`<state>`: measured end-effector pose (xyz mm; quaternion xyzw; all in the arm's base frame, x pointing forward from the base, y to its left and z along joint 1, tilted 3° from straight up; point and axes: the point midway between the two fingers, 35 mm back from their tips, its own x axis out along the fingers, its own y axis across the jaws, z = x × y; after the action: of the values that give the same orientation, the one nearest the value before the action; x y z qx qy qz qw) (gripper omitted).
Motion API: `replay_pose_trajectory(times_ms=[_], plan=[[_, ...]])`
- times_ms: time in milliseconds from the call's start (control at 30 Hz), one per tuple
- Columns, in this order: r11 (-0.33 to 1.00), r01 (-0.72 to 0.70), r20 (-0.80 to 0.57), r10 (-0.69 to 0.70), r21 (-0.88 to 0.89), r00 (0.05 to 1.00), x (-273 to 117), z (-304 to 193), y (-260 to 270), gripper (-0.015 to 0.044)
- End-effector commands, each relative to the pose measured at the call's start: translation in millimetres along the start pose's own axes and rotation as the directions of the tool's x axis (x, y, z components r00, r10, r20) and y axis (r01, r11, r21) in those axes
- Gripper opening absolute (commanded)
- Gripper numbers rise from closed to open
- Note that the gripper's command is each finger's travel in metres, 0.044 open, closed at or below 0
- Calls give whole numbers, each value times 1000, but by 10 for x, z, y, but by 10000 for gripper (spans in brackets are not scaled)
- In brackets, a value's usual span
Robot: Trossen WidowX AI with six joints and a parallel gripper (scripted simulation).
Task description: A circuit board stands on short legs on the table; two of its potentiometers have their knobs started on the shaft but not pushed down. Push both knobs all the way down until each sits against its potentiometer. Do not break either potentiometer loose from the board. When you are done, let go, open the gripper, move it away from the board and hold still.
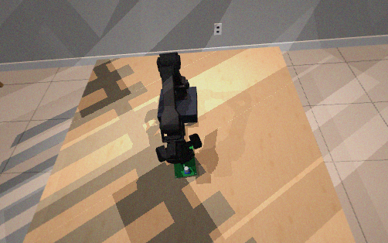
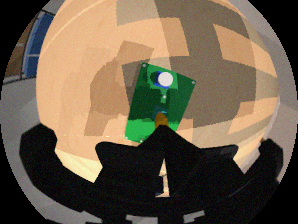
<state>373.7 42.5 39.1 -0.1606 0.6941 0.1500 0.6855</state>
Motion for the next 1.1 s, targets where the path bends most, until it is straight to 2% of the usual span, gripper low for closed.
replay_pose_trajectory(times_ms=[0, 1067], plan=[[1000, -2, 2, 2, 3, 1000, -1, 5, 2, 0], [1000, -2, 2, 2, 3, 1000, 60, 5, 3, 0]])
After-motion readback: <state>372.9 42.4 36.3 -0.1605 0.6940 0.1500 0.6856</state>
